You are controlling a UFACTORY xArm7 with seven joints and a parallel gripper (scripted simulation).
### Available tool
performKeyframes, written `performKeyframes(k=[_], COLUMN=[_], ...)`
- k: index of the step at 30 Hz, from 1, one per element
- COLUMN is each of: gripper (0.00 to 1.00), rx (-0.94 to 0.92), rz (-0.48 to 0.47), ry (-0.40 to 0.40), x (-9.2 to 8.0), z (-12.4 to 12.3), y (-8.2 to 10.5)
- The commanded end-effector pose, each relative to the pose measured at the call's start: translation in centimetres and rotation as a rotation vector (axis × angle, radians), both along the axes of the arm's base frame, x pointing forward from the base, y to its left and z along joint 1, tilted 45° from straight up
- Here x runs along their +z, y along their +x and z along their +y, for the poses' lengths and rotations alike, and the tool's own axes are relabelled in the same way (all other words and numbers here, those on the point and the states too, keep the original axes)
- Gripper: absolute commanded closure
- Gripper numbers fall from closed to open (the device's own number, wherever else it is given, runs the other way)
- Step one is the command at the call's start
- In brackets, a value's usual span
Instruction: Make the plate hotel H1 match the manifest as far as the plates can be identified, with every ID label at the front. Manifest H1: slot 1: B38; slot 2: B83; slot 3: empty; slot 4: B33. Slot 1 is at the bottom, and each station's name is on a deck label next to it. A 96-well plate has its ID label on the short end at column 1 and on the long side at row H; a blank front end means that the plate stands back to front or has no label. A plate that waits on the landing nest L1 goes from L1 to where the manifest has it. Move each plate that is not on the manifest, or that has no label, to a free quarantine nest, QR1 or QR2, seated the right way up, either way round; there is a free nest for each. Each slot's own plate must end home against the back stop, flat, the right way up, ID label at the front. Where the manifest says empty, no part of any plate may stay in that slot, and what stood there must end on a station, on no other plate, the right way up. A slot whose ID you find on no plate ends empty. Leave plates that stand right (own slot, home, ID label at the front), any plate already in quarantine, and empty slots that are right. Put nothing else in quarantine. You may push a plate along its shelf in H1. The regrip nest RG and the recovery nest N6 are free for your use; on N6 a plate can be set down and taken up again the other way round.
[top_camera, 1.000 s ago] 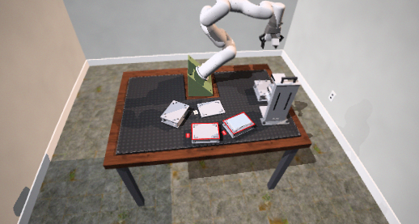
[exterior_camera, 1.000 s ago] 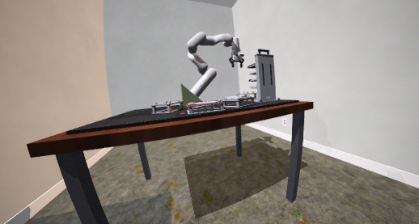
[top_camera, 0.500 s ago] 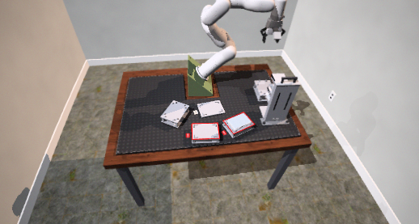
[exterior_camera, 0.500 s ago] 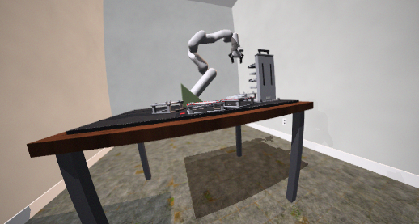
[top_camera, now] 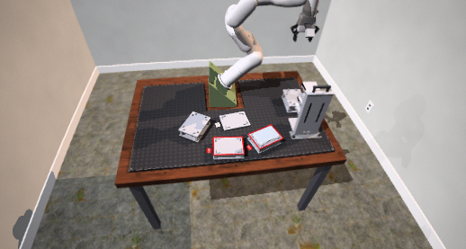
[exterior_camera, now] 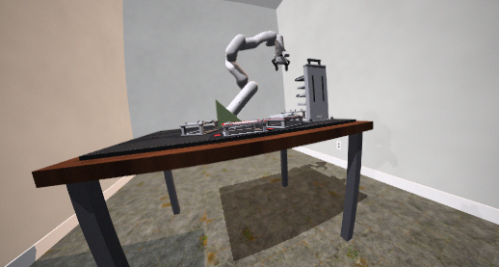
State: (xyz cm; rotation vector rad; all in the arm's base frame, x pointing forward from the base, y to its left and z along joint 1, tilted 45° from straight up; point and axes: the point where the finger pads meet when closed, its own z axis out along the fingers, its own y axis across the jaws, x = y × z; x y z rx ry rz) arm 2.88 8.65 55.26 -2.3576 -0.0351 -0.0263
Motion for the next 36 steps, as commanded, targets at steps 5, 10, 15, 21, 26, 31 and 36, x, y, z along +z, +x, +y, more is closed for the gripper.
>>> performKeyframes(k=[5, 10, 15, 21, 26, 31, 36], gripper=[0.0, 0.0, 0.0, 0.0, 0.0, 0.0, 0.0], rx=[0.0, 0.0, 0.0, 0.0, 0.0, 0.0, 0.0], rz=[0.0, 0.0, 0.0, 0.0, 0.0, 0.0, 0.0], ry=[0.002, 0.002, 0.002, 0.002, 0.002, 0.002, 0.002], x=[0.1, -0.2, -0.7, -1.4, -2.0, -2.3, -2.9], z=[-0.1, 0.3, 0.7, 1.4, 2.0, 2.4, 3.0], y=[0.0, 0.0, 0.0, 0.0, 0.0, 0.0, 0.0])
